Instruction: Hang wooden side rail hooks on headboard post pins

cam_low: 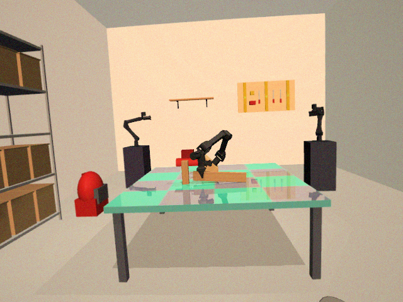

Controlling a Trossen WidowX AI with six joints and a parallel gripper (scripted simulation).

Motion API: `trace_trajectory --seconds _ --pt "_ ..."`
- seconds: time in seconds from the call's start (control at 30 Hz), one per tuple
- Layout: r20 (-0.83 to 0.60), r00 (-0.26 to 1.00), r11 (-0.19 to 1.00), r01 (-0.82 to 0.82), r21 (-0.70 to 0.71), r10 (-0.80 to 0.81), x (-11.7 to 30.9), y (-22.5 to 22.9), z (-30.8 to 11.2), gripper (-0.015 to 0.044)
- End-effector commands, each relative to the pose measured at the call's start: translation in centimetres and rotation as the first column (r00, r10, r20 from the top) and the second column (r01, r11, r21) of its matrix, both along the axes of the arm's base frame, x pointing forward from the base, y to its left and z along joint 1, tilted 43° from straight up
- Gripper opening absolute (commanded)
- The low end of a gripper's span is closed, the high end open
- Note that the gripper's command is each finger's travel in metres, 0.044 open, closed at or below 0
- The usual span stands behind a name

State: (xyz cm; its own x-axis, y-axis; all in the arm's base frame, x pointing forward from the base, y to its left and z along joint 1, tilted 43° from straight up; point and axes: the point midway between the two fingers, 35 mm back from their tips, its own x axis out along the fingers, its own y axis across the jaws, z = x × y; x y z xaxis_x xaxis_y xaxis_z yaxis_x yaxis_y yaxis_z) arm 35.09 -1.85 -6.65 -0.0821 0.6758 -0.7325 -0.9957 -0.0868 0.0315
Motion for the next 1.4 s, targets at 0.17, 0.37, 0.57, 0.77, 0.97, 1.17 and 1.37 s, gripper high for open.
trace_trajectory --seconds 0.17,0.37,0.57,0.77,0.97,1.17,1.37 --pt "0.024 1.000 1.000 0.004 -0.010 -0.004 0.50 -0.77 0.63 0.0000" --pt "0.024 1.000 1.000 0.004 -0.010 -0.004 0.51 -0.83 0.70 0.0000" --pt "0.024 1.000 1.000 0.004 -0.011 -0.004 0.52 -0.90 0.78 0.0000" --pt "0.024 1.000 1.000 0.004 -0.011 -0.004 0.52 -0.97 0.85 0.0000" --pt "0.024 1.000 1.000 0.004 -0.011 -0.004 0.53 -1.04 0.93 0.0000" --pt "0.024 1.000 1.000 0.004 -0.011 -0.004 0.53 -1.10 1.00 0.0000" --pt "0.024 1.000 1.000 0.004 -0.011 -0.004 0.54 -1.17 1.07 0.0000"
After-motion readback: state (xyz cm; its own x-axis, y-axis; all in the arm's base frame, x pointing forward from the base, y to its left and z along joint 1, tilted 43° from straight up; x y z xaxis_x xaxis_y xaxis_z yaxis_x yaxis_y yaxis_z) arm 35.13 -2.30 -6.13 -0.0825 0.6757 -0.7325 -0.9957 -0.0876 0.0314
